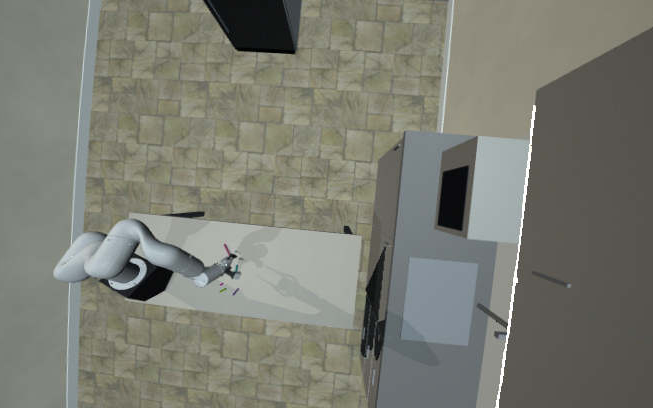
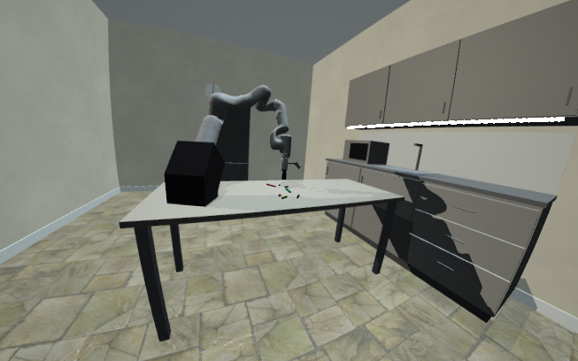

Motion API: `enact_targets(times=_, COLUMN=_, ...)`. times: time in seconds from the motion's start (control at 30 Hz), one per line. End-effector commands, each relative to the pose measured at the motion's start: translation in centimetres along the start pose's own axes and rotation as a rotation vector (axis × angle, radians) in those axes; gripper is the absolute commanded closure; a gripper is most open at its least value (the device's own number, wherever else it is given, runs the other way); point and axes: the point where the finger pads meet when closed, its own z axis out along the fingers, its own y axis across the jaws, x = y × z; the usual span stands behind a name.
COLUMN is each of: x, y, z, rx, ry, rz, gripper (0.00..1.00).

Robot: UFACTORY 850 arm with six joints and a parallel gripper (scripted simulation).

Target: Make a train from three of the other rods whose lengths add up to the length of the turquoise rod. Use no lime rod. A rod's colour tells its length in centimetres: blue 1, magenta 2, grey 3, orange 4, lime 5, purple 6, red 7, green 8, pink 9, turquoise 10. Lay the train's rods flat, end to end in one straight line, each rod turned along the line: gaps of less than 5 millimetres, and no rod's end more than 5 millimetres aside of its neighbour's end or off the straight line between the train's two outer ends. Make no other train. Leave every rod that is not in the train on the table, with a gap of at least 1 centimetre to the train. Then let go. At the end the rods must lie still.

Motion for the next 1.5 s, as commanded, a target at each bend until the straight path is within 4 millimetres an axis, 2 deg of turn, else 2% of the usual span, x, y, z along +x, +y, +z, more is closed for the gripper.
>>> enact_targets(times=0.0, x=-0.9, y=-1.1, z=-0.2, rx=-0.010, ry=-0.016, rz=0.166, gripper=0.00)
enact_targets(times=0.37, x=-3.0, y=-3.4, z=-0.4, rx=-0.012, ry=-0.016, rz=0.525, gripper=0.00)
enact_targets(times=0.73, x=-3.5, y=-3.9, z=-0.5, rx=-0.013, ry=-0.015, rz=0.599, gripper=0.00)
enact_targets(times=0.77, x=-3.5, y=-3.9, z=-0.5, rx=-0.013, ry=-0.015, rz=0.599, gripper=0.76)
enact_targets(times=1.47, x=-3.5, y=-3.9, z=-0.5, rx=-0.013, ry=-0.015, rz=0.599, gripper=0.76)
